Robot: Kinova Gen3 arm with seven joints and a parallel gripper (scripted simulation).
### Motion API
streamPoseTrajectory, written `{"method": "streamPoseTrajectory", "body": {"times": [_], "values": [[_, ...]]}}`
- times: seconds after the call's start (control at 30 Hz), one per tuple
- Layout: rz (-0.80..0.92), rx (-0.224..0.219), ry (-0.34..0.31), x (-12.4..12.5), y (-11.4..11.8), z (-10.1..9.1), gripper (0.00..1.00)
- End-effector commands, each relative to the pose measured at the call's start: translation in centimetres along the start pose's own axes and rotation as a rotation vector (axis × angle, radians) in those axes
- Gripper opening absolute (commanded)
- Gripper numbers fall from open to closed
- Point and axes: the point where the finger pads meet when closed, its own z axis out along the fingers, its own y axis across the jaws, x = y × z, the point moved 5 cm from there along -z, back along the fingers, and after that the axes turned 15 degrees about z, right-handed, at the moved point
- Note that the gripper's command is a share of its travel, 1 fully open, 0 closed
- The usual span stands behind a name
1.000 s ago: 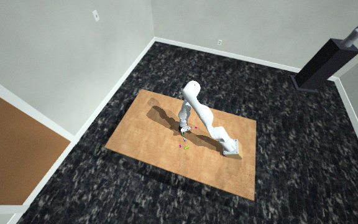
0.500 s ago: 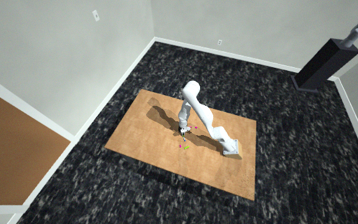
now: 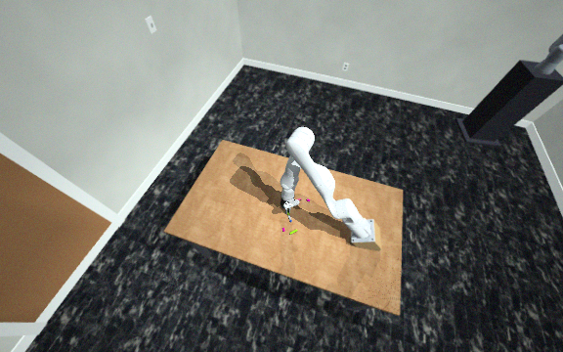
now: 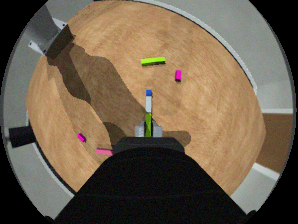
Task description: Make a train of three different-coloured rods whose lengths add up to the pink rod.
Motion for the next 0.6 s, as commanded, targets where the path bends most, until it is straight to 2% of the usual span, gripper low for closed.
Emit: {"method": "streamPoseTrajectory", "body": {"times": [0.0, 0.23, 0.27, 0.33, 0.37, 0.43, 0.47, 0.57], "values": [[0.0, 0.0, -0.001, -0.01, 0.01, -0.01, 0.24], [0.0, 0.0, -0.001, -0.01, 0.01, -0.01, 0.24], [0.0, 0.0, -0.001, -0.01, 0.01, -0.01, 0.3], [0.0, 0.0, -0.001, -0.01, 0.01, -0.01, 0.3], [0.0, 0.0, -0.001, -0.01, 0.01, -0.01, 0.36], [0.0, 0.0, -0.001, -0.01, 0.01, -0.01, 0.36], [0.0, 0.0, -0.001, -0.01, 0.01, -0.01, 0.42], [0.0, 0.0, -0.001, -0.01, 0.01, -0.01, 0.42]]}}
